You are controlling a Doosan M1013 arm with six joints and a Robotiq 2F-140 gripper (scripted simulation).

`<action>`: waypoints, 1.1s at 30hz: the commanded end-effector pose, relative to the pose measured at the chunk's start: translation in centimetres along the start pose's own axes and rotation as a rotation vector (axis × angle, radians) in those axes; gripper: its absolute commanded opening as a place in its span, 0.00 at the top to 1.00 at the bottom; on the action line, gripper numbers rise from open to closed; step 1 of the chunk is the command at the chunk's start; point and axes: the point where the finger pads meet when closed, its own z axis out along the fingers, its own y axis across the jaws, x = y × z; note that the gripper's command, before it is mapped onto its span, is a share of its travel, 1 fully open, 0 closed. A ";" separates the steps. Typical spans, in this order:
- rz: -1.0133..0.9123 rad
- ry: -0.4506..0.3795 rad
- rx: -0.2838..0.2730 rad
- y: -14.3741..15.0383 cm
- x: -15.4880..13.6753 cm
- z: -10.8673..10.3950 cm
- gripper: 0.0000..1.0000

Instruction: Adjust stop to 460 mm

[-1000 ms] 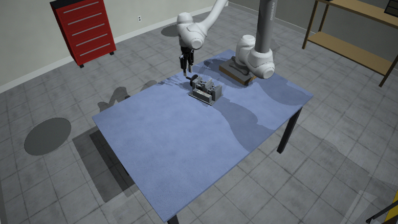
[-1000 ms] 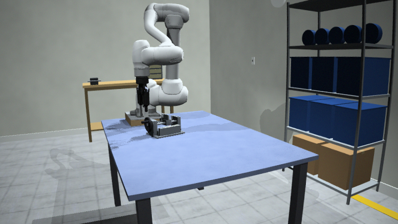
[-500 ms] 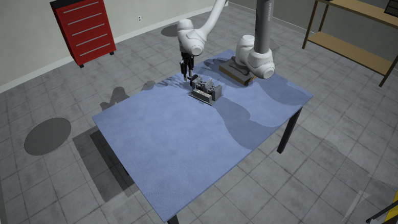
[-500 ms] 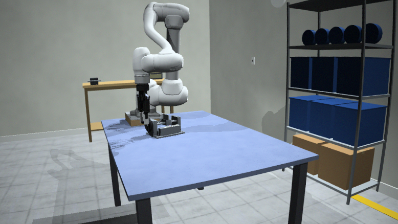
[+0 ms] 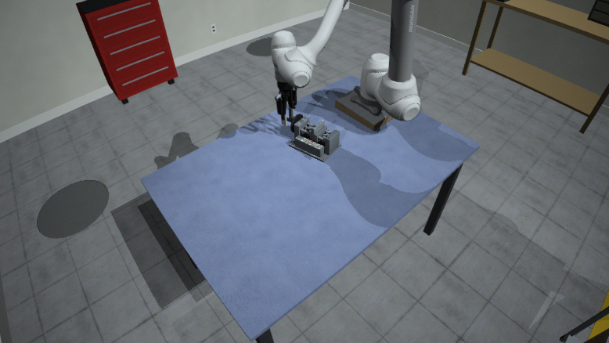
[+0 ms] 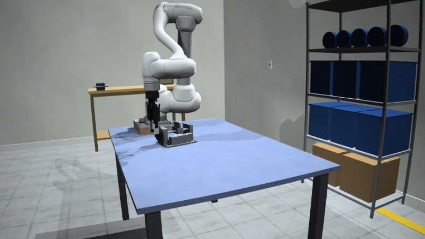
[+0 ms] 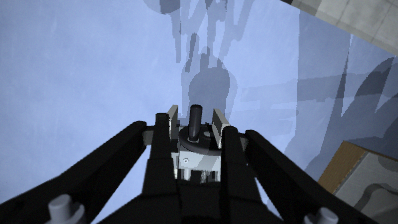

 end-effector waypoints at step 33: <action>0.000 0.000 0.000 0.0 0.0 0.0 0.96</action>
